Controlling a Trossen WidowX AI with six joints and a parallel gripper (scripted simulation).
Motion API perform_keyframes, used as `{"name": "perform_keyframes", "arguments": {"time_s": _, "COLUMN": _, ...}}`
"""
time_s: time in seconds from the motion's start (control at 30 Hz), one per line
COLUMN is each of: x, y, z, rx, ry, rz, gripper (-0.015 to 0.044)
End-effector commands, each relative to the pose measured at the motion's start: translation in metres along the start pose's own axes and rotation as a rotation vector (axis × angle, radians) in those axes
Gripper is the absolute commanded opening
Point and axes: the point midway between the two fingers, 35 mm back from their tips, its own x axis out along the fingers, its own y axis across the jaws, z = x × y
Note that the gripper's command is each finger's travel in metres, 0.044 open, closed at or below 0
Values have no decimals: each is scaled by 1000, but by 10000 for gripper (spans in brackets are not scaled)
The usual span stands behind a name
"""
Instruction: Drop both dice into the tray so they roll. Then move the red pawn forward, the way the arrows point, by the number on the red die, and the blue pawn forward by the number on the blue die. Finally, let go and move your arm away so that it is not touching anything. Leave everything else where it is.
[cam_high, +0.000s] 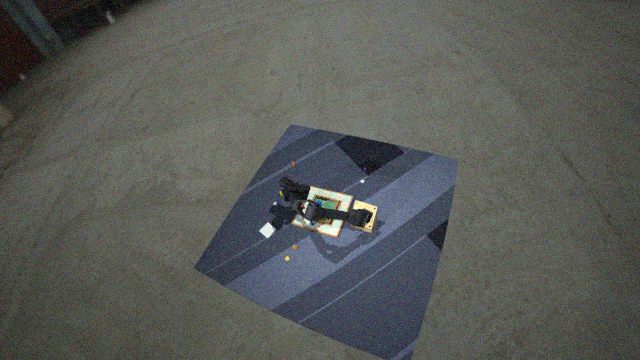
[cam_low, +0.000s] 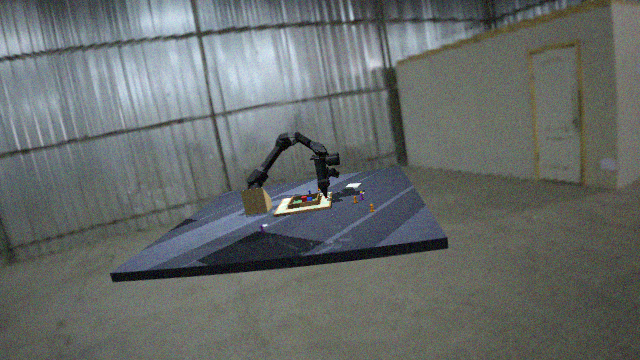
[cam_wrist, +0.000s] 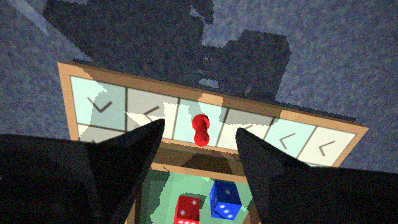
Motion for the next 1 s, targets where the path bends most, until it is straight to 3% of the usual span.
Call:
{"name": "perform_keyframes", "arguments": {"time_s": 0.0, "x": -3, "y": 0, "z": 0, "rx": 0, "ry": 1, "rz": 0, "gripper": 420}}
{"name": "perform_keyframes", "arguments": {"time_s": 0.13, "x": -43, "y": 0, "z": -3, "rx": 10, "ry": 9, "rz": 6, "gripper": 440}}
{"name": "perform_keyframes", "arguments": {"time_s": 0.3, "x": -46, "y": 0, "z": -3, "rx": 10, "ry": 9, "rz": 6, "gripper": 440}}
{"name": "perform_keyframes", "arguments": {"time_s": 0.6, "x": -53, "y": 74, "z": -62, "rx": 415, "ry": 13, "rz": 5, "gripper": 204}}
{"name": "perform_keyframes", "arguments": {"time_s": 0.7, "x": -53, "y": 92, "z": -84, "rx": 540, "ry": 14, "rz": 6, "gripper": 200}}
{"name": "perform_keyframes", "arguments": {"time_s": 0.97, "x": -52, "y": 93, "z": -86, "rx": 548, "ry": 15, "rz": 6, "gripper": 200}}
